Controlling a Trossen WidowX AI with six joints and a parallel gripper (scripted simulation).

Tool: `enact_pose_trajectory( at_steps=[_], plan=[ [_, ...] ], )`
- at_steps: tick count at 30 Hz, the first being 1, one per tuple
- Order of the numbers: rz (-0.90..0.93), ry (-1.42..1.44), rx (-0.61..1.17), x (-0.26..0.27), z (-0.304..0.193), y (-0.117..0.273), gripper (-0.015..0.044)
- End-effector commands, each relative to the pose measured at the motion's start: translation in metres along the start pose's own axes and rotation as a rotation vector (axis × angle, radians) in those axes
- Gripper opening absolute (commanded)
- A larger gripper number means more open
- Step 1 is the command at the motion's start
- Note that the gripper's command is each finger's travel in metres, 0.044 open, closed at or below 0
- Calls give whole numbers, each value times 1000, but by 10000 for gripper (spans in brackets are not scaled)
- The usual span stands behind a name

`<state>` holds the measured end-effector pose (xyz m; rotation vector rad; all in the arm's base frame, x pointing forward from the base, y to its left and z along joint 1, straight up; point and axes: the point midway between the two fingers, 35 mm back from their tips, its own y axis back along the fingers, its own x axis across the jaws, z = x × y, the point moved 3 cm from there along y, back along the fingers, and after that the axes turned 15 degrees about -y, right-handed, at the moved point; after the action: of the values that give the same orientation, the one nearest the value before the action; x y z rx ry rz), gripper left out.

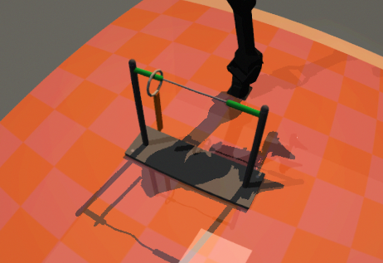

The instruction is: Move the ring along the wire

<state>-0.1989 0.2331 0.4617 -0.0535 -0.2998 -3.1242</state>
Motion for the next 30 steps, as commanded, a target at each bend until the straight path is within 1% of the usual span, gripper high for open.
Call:
enact_pose_trajectory(
  at_steps=[1, 9, 19, 30],
  plan=[
    [-2, 0, 1, -1, 0, -1, 374],
    [-95, -14, 34, -47, -10, -37, 164],
    [-217, -43, 74, -117, -27, -69, 160],
    [-349, -88, 112, -198, -52, -84, 160]
  ],
)
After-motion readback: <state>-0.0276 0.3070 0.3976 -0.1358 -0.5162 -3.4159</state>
